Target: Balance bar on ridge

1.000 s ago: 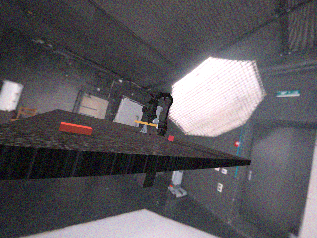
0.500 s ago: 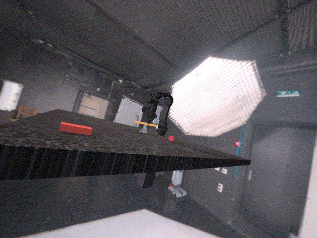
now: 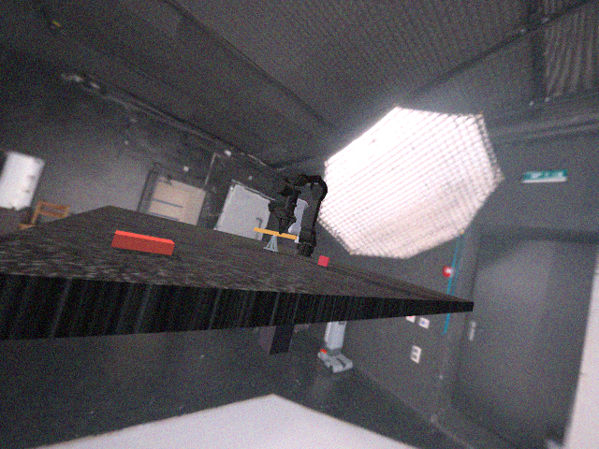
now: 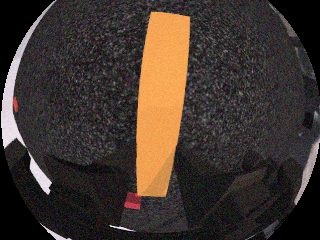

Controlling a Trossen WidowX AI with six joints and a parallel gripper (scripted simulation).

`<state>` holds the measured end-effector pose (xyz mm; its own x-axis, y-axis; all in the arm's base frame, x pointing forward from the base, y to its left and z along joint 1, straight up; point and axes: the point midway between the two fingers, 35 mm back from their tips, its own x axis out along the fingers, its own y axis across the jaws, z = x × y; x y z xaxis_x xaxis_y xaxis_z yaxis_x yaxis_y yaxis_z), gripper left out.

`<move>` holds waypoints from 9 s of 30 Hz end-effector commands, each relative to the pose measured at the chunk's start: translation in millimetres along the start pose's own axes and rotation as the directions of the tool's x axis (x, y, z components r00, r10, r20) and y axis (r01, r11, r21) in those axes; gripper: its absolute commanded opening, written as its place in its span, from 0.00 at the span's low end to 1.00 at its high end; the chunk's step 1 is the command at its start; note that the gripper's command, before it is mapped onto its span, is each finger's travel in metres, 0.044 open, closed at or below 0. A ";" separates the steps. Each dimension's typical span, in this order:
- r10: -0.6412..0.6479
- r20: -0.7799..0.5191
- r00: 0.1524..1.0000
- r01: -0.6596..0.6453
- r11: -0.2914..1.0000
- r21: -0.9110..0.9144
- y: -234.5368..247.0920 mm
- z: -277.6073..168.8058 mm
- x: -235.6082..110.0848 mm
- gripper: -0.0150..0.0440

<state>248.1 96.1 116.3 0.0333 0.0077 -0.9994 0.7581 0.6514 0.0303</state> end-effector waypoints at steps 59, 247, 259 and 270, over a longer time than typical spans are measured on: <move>-0.002 -0.006 1.000 0.002 1.000 0.000 -1.1 -1.8 2.4 0.25; -0.007 -0.003 1.000 0.007 1.000 -0.003 -1.6 -1.4 0.7 0.55; -0.007 -0.003 1.000 0.007 1.000 -0.003 -1.6 -1.4 0.7 0.57; -0.007 -0.003 1.000 0.007 1.000 -0.003 -1.6 -1.4 0.7 1.00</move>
<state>246.0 96.1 115.6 0.0266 0.0059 -0.9996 0.7567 0.6534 0.0240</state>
